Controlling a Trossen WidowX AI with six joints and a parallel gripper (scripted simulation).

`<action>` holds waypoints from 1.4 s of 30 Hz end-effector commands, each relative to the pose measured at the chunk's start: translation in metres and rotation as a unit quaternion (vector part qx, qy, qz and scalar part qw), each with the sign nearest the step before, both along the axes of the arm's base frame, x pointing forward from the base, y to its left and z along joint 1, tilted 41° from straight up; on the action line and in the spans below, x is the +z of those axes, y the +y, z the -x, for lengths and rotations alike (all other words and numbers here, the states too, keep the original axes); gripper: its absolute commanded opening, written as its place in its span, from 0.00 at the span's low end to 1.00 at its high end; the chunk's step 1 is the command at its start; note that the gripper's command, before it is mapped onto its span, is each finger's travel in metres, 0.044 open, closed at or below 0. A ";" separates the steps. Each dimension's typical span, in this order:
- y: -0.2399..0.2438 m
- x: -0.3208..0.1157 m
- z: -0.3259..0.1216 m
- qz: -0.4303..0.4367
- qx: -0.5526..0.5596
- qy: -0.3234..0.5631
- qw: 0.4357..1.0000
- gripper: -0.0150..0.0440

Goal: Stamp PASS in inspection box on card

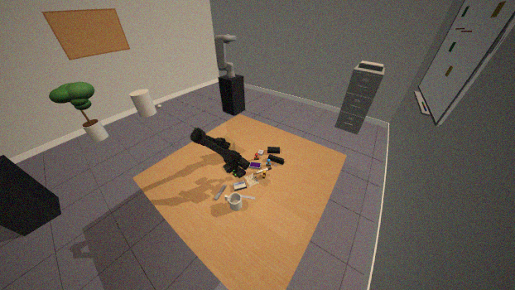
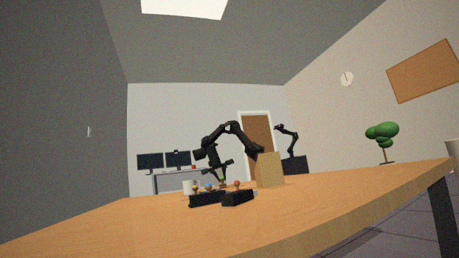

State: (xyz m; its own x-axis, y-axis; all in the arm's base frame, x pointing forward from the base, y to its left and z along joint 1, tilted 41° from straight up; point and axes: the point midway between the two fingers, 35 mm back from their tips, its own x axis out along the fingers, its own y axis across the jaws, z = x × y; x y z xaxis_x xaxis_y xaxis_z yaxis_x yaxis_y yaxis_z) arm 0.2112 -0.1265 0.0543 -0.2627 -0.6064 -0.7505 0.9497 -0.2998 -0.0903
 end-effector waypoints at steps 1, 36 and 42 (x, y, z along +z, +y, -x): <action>-0.004 -0.006 0.003 0.001 0.001 0.006 1.000 0.25; 0.067 0.076 0.000 0.000 0.001 0.007 1.000 0.69; 0.067 0.076 0.000 0.000 0.001 0.007 1.000 0.69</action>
State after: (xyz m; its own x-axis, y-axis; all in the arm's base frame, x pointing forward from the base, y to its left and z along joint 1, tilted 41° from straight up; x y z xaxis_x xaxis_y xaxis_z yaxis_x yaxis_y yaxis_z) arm 0.2104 -0.0610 0.1281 -0.2754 -0.6088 -0.7440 0.9490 -0.2959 -0.1092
